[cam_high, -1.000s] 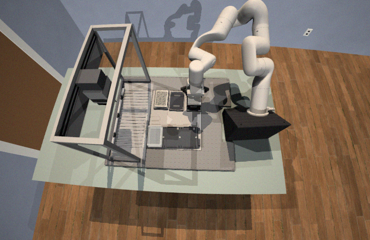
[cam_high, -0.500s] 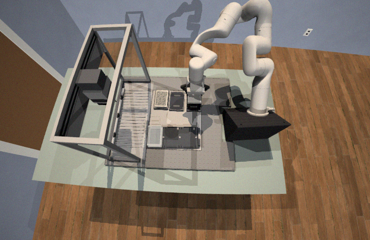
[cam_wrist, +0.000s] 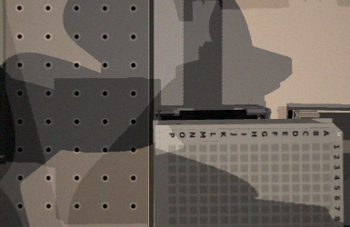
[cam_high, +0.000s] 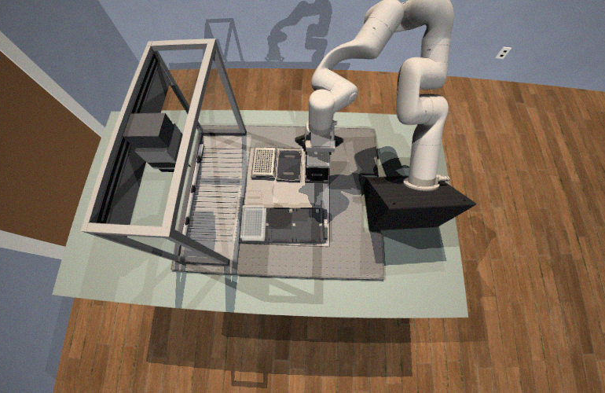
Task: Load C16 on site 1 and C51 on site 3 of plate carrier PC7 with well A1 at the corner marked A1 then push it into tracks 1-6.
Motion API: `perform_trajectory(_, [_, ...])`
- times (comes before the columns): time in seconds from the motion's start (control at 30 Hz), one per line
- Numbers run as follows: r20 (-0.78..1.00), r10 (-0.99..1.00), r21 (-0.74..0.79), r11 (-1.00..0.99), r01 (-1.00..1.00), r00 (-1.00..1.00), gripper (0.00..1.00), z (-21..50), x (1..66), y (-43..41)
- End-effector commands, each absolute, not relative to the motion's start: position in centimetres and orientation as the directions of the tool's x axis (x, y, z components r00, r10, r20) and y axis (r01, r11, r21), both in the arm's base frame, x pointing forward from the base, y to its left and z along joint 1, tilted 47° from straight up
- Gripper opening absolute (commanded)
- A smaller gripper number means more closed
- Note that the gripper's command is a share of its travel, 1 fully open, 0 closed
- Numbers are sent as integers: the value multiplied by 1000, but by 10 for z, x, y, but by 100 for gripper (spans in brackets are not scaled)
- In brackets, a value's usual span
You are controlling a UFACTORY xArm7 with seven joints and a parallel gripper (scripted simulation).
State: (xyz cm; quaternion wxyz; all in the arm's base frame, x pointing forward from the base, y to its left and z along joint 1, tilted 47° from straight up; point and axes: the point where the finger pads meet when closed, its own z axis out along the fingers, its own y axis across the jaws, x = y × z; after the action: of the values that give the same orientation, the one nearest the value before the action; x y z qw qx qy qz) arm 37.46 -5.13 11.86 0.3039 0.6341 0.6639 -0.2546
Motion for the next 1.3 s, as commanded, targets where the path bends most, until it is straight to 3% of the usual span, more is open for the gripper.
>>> perform_trajectory(0.0, [-724,690,51,71,996,-12,0,120,375,-50])
perform_trajectory(0.83, [-536,590,485,-369,792,604,0,48,387,19])
perform_trajectory(1.27, [-282,377,667,-584,463,882,0,2,394,65])
